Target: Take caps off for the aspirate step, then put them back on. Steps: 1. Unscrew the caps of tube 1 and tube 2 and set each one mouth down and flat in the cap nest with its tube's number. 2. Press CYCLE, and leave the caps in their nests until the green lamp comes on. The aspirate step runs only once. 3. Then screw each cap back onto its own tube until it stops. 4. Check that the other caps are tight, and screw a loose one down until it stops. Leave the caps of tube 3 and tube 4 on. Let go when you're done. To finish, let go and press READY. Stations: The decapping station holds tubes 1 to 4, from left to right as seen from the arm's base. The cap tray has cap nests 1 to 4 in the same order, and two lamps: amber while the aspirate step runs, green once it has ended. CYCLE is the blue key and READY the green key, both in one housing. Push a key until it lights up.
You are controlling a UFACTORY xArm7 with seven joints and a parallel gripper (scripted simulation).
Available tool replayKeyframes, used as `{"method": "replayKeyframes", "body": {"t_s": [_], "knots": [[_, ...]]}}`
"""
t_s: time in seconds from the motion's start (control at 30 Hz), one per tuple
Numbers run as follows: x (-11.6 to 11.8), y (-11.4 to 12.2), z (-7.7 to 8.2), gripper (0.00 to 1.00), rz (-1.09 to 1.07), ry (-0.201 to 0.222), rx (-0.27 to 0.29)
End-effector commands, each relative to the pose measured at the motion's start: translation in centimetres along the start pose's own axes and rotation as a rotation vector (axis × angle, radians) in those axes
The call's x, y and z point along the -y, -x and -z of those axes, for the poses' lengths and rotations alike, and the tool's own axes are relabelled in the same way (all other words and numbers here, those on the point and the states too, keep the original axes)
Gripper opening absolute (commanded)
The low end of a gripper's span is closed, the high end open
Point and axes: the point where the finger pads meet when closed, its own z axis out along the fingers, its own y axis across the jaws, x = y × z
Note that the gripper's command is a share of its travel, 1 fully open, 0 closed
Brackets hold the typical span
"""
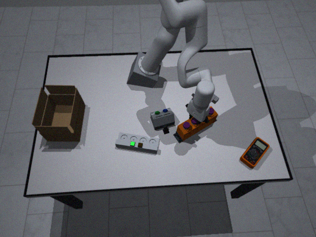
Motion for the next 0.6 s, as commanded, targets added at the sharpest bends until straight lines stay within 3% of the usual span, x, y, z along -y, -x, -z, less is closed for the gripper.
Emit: {"method": "replayKeyframes", "body": {"t_s": [0.0, 0.57], "knots": [[-0.17, 0.06, 0.01, 0.46, 0.000, 0.004, 0.000], [-0.16, 0.06, -0.70, 0.46, 0.000, 0.004, -0.001]]}}
